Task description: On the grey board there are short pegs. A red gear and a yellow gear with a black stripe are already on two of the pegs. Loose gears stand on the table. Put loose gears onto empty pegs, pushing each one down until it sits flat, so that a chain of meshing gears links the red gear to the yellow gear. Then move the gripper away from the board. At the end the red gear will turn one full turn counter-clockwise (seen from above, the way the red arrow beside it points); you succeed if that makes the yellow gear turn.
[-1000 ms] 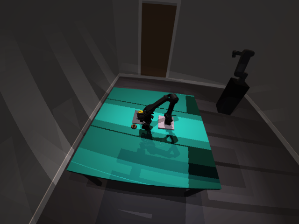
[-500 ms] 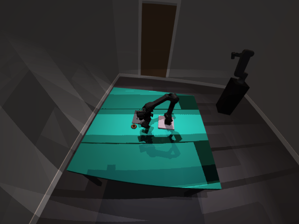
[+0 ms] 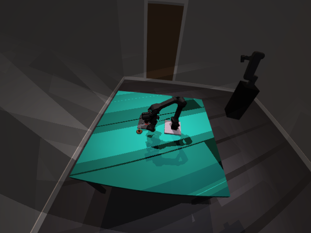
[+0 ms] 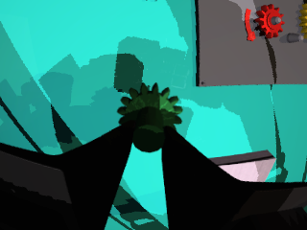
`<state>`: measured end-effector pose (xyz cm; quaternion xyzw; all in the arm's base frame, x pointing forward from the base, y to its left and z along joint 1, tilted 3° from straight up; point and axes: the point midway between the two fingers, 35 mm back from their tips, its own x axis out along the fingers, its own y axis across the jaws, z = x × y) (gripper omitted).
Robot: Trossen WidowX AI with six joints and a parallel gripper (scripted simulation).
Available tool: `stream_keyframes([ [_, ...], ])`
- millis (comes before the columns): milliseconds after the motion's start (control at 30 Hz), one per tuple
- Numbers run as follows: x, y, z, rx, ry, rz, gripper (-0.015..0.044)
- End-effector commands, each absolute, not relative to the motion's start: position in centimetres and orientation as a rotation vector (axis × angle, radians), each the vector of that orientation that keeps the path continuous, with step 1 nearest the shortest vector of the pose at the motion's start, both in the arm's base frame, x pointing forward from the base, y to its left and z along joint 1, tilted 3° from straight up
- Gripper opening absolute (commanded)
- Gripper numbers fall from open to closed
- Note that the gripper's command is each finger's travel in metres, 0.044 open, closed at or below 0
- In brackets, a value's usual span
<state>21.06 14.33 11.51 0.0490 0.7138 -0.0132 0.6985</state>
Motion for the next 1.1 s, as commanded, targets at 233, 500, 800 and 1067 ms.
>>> stream_keyframes([
  [233,21.0,14.3,13.8,0.109,1.590,-0.024,0.0000],
  [500,20.9,14.1,15.5,0.109,1.591,-0.024,0.0000],
  [800,20.6,13.8,17.4,0.109,1.591,-0.024,0.0000],
  [1067,20.2,13.5,19.0,0.109,1.591,-0.025,0.0000],
])
